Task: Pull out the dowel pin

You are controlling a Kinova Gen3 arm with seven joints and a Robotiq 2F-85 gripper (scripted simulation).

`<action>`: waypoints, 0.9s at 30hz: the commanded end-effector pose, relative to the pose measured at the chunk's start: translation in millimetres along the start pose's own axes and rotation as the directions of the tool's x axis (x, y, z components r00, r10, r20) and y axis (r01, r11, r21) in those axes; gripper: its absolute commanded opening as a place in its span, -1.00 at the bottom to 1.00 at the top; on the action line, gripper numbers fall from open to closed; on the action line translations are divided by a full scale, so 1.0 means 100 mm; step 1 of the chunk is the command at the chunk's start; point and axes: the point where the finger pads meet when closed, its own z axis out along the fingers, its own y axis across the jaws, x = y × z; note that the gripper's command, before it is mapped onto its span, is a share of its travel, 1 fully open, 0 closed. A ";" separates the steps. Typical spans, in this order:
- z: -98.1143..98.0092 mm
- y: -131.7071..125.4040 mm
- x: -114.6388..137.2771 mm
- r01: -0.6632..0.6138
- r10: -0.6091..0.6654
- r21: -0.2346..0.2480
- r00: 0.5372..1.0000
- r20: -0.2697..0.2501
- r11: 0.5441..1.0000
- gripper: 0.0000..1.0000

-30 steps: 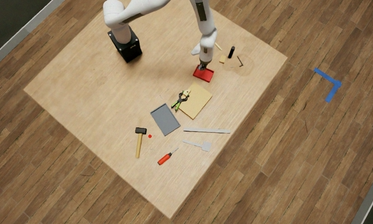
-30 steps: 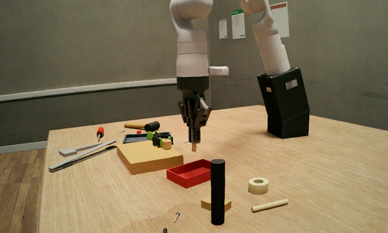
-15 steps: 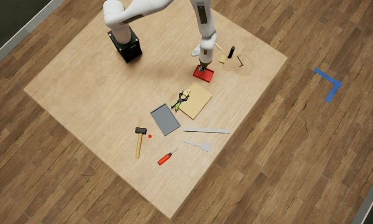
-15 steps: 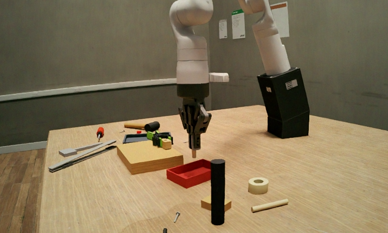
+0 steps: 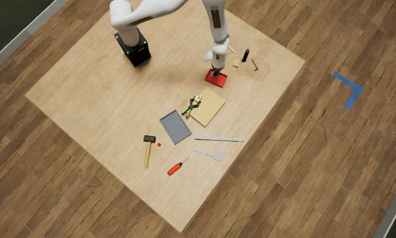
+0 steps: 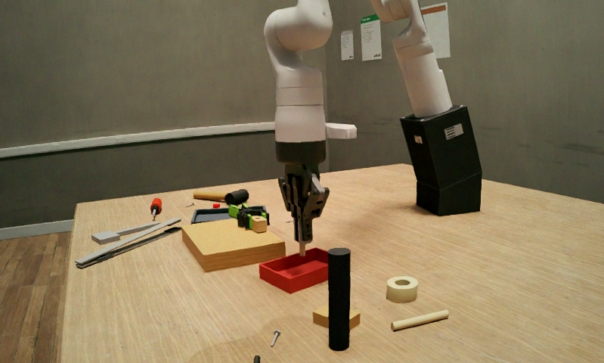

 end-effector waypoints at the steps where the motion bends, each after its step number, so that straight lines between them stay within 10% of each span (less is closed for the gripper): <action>1: 0.06 0.01 -0.02 -0.006 0.006 -0.004 1.000 0.003 1.000 -0.80; 27: 0.26 0.01 -0.01 -0.005 0.005 -0.003 1.000 0.002 1.000 -0.80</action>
